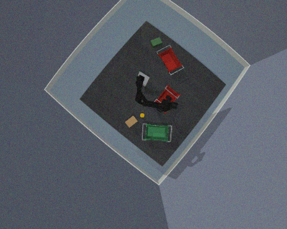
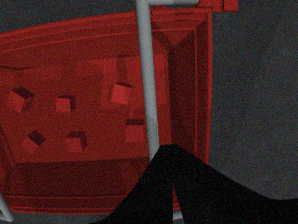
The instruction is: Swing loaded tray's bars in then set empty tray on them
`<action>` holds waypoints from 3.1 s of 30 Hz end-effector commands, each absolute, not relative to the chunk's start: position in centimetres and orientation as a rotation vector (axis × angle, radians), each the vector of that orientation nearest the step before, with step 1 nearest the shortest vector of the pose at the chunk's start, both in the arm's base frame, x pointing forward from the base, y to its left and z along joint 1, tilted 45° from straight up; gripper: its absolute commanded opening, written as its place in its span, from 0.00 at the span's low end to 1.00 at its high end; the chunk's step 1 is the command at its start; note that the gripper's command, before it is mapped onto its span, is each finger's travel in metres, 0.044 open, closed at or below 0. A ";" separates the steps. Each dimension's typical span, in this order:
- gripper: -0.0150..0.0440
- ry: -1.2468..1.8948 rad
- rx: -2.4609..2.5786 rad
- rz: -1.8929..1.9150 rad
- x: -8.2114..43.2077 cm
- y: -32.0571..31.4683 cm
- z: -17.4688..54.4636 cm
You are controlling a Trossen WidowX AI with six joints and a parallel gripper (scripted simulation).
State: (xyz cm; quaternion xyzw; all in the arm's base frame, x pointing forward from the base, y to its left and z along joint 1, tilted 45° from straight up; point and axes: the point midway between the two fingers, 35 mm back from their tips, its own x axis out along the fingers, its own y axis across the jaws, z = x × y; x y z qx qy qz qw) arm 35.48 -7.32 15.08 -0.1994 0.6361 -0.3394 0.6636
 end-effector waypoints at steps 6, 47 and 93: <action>0.25 1.437 -0.451 -0.767 35.5 -7.3 15.1; 1.00 1.410 -0.198 -0.813 26.1 21.8 -6.8; 1.00 1.284 -0.144 -0.994 14.8 20.2 -21.1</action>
